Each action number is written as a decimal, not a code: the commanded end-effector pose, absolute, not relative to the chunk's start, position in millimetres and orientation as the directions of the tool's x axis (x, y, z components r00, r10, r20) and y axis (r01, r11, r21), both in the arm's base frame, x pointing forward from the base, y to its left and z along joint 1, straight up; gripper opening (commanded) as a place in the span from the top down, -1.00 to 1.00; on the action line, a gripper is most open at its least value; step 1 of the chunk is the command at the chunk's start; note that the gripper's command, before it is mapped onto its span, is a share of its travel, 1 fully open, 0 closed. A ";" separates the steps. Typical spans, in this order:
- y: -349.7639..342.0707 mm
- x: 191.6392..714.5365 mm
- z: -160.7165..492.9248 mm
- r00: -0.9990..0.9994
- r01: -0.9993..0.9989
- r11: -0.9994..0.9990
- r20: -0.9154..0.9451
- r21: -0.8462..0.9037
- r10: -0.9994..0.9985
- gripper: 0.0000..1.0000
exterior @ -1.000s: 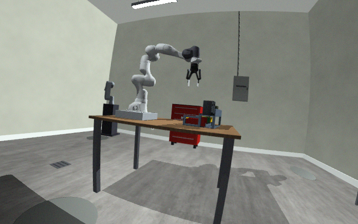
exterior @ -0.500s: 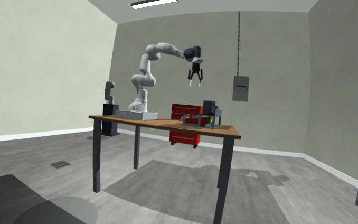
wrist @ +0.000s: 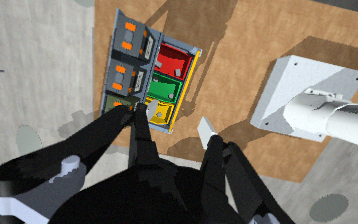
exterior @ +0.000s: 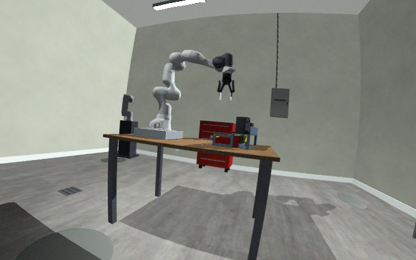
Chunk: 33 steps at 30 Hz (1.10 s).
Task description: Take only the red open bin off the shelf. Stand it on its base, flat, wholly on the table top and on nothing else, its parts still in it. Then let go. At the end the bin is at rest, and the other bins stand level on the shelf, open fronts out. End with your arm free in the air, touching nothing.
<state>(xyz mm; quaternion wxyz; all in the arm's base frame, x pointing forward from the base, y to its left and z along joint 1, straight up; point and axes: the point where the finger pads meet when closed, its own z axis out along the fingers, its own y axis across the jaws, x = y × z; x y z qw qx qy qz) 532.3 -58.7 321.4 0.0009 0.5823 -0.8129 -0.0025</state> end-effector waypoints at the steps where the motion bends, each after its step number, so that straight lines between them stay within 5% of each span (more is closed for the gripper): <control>1: -58.1 531.6 321.4 -0.319 -0.948 0.319 -0.003 0.005 -0.948 -0.15; 33: -54.5 524.1 321.2 -0.319 -0.948 0.319 -0.003 0.005 -0.948 -0.15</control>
